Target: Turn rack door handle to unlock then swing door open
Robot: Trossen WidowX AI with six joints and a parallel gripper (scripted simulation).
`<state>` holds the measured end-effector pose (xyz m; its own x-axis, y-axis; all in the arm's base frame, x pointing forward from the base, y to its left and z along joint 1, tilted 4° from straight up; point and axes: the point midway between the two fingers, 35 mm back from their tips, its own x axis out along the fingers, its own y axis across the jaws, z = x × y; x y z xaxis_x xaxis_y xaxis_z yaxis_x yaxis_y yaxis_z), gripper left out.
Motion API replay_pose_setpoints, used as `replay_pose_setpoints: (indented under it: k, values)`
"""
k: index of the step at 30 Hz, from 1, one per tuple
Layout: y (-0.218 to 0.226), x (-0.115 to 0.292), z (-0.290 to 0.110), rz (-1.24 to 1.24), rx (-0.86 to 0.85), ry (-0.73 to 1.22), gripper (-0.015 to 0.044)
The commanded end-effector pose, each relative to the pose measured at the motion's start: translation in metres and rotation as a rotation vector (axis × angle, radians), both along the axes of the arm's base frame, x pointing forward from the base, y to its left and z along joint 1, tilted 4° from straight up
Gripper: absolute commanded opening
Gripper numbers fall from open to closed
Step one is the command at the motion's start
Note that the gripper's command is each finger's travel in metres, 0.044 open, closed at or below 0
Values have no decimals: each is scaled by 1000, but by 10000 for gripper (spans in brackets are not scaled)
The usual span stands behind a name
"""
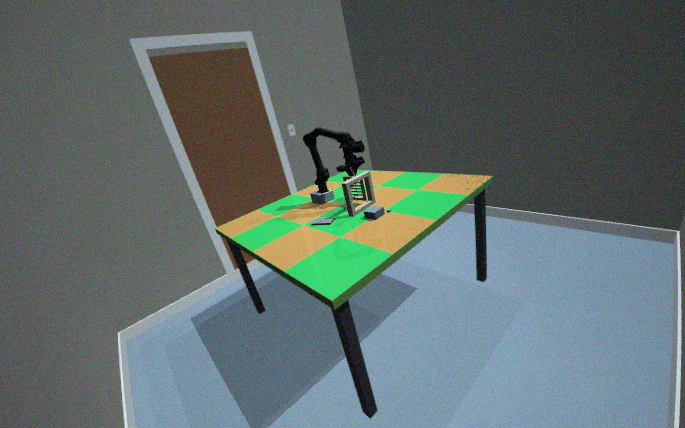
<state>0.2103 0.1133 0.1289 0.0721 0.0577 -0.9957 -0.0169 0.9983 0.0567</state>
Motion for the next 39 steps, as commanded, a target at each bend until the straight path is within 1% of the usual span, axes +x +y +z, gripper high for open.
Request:
replay_pose_setpoints:
  k: [1,6,16,17,39]
  values:
    - [-1,0,0,-16,-4,2,20]
    - [-1,0,0,-16,-4,2,20]
    - [-1,0,0,-16,-4,2,283]
    - [-1,0,0,-16,-4,2,292]
    - [-1,0,26,-16,-4,1,292]
